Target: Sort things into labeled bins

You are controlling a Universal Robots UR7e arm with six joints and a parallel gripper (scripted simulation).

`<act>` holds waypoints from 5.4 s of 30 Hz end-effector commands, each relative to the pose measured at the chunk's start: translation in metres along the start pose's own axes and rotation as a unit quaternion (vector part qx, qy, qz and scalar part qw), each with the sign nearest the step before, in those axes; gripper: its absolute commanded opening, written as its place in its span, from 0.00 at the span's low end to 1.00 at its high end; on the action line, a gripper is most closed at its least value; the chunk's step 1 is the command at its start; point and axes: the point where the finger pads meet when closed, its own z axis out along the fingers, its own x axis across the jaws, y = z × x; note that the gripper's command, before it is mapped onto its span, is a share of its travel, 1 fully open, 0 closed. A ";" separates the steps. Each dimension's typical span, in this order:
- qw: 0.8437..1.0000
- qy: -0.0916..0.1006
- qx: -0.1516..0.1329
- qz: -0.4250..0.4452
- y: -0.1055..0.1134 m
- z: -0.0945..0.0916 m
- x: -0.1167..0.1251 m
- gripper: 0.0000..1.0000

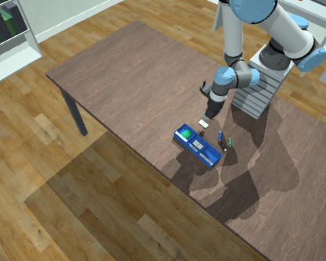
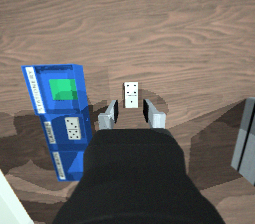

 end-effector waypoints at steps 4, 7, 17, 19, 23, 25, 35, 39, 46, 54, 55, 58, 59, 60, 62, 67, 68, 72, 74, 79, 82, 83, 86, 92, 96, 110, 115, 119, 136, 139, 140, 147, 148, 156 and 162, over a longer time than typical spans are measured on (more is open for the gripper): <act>1.000 -0.007 0.000 -0.002 -0.009 0.000 0.008 0.79; 1.000 -0.007 0.000 -0.002 -0.008 0.000 0.007 0.79; 1.000 -0.007 0.000 -0.002 -0.006 0.000 0.005 0.79; 1.000 -0.007 0.000 -0.002 -0.006 0.000 0.004 0.79; 1.000 -0.007 0.000 -0.002 -0.006 0.000 0.004 0.79; 1.000 -0.007 0.000 -0.002 -0.006 0.000 0.004 0.79; 1.000 -0.007 0.000 -0.002 -0.005 0.008 0.004 0.79; 1.000 -0.007 0.000 -0.002 -0.005 0.024 0.004 0.79; 1.000 -0.007 0.000 -0.002 -0.005 0.052 0.003 0.79; 1.000 -0.007 0.000 -0.002 -0.006 0.057 0.003 0.79; 1.000 -0.007 0.000 -0.002 -0.006 0.059 0.003 0.79; 1.000 -0.007 0.000 -0.002 -0.006 0.063 0.003 0.79; 1.000 -0.007 0.000 -0.002 -0.006 0.064 0.003 0.79; 1.000 -0.007 0.000 -0.002 -0.006 0.065 0.003 0.79; 1.000 -0.007 0.000 -0.002 -0.005 0.067 0.003 0.79; 1.000 -0.007 0.000 -0.002 -0.005 0.067 0.003 0.79; 1.000 -0.007 0.000 -0.002 -0.005 0.067 0.003 0.79; 1.000 -0.007 0.000 -0.002 -0.005 0.067 0.003 0.79; 1.000 -0.007 0.000 -0.002 -0.005 0.067 0.003 0.79; 1.000 -0.007 0.000 -0.002 -0.005 0.067 0.003 0.49; 1.000 -0.007 0.000 -0.002 -0.005 0.067 0.003 0.49; 1.000 -0.007 0.000 -0.002 -0.005 0.067 0.003 0.49; 1.000 -0.007 0.000 -0.002 -0.005 0.067 0.003 0.49; 1.000 -0.007 0.000 -0.002 -0.005 0.067 0.003 0.49; 1.000 -0.007 0.000 -0.002 -0.005 0.067 0.003 0.49; 1.000 -0.007 0.000 -0.002 -0.005 0.057 0.003 0.49; 1.000 -0.007 0.000 -0.002 -0.005 0.040 0.003 0.49; 1.000 -0.007 0.000 -0.002 -0.005 0.033 0.003 0.49; 1.000 -0.007 0.000 -0.002 -0.005 0.007 0.004 0.49; 1.000 -0.007 0.000 -0.002 -0.005 0.007 0.004 0.49; 1.000 -0.007 0.000 -0.002 -0.005 0.007 0.004 0.49; 1.000 -0.007 0.000 -0.002 0.003 0.007 -0.012 0.49; 1.000 -0.007 0.000 -0.002 0.006 0.007 -0.018 0.49; 1.000 -0.007 0.000 -0.002 0.023 0.006 -0.049 0.49; 1.000 -0.007 0.000 0.002 0.035 0.006 -0.073 0.49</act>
